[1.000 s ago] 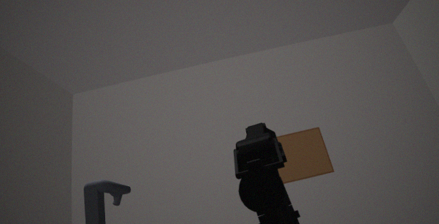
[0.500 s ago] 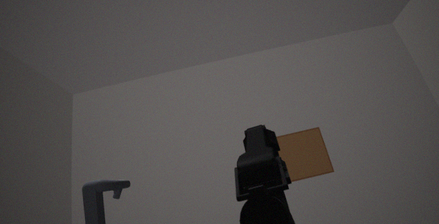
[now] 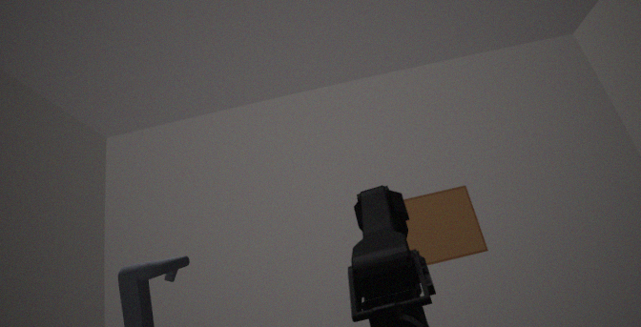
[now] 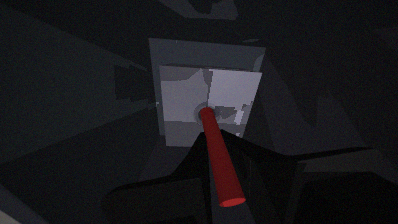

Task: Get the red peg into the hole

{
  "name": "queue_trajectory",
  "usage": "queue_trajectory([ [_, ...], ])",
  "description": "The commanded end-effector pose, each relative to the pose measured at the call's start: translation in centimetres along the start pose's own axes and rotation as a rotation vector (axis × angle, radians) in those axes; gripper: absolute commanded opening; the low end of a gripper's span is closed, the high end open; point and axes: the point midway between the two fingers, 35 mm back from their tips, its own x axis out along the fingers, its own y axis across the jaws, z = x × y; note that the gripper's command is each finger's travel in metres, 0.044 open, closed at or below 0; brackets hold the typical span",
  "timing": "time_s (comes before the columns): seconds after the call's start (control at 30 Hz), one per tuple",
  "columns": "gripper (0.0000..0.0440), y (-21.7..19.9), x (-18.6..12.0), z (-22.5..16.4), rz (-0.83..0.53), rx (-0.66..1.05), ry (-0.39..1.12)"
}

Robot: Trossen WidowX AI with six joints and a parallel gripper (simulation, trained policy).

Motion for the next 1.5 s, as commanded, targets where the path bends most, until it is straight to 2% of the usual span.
queue_trajectory([
  [0.0,0.0078,-0.4,1.2,0.2,-0.032,-0.016,0.003],
  [0.1,0.0136,-0.6,1.6,0.2,-0.049,-0.019,0.009],
  [0.33,0.0146,-0.6,0.9,0.5,-0.088,-0.004,0.045],
  [0.73,0.0207,0.9,-2.0,0.9,-0.054,0.059,0.155],
  [0.87,0.0204,1.4,-2.9,0.6,-0.038,0.068,0.194],
  [1.2,0.0234,2.5,-5.4,0.7,0.028,0.1,0.265],
  [1.37,0.0194,2.9,-6.4,0.9,0.058,0.102,0.283],
  [1.47,0.0188,3.2,-6.8,1.1,0.075,0.097,0.29],
])
